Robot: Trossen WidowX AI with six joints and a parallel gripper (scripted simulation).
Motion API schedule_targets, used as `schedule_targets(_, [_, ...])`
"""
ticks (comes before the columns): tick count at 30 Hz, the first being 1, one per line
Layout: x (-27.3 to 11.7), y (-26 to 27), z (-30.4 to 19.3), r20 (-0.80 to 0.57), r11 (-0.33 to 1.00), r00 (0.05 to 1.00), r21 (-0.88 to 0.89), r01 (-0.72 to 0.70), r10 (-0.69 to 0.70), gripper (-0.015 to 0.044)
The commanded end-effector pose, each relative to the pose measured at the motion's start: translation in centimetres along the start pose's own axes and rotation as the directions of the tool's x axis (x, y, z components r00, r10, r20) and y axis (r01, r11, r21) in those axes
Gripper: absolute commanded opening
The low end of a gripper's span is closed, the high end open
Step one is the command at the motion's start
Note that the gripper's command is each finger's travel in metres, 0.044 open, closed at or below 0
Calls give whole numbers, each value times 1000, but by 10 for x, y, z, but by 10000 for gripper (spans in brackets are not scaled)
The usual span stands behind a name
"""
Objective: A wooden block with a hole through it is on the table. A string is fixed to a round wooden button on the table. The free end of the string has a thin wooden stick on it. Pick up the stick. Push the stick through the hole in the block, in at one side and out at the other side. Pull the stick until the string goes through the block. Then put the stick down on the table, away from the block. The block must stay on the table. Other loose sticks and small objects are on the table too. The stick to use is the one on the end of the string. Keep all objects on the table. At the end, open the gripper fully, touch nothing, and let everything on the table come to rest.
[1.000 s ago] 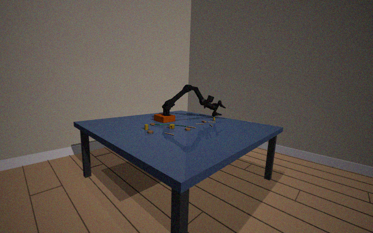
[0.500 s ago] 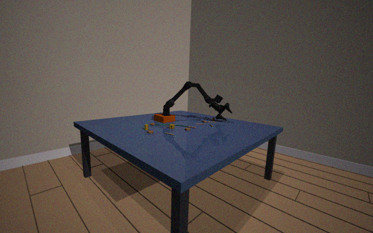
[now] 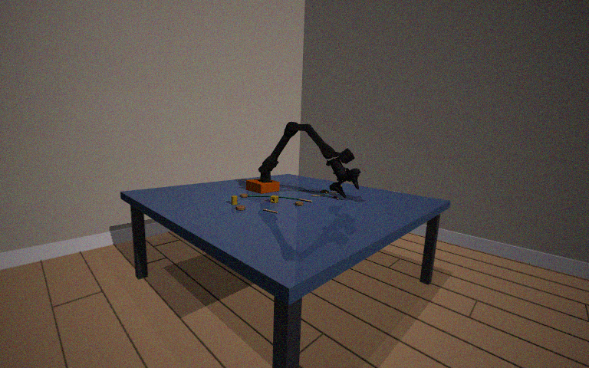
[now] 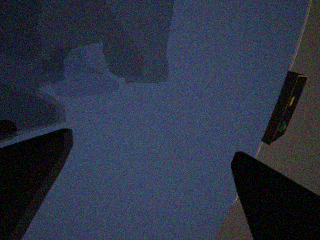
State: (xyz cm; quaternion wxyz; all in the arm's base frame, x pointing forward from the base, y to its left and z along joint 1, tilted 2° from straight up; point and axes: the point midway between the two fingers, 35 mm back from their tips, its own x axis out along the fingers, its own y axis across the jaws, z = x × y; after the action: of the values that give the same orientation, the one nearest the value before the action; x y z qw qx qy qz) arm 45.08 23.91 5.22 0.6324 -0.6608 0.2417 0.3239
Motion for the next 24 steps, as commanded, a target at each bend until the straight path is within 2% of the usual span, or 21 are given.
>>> schedule_targets(1, [-3, 8, -72, -69, 993, 991, 45, -112, 115, 440])
schedule_targets(8, [-29, 36, -186, -146, 947, 942, 155, -280, 302, 440])
schedule_targets(15, [-82, 88, -279, -135, 844, 860, 316, -433, 492, 440])
schedule_targets(21, [-141, 142, -327, -44, 708, 786, 468, -529, 617, 440])
schedule_targets(24, [-150, 150, -331, -27, 688, 777, 487, -539, 629, 440])
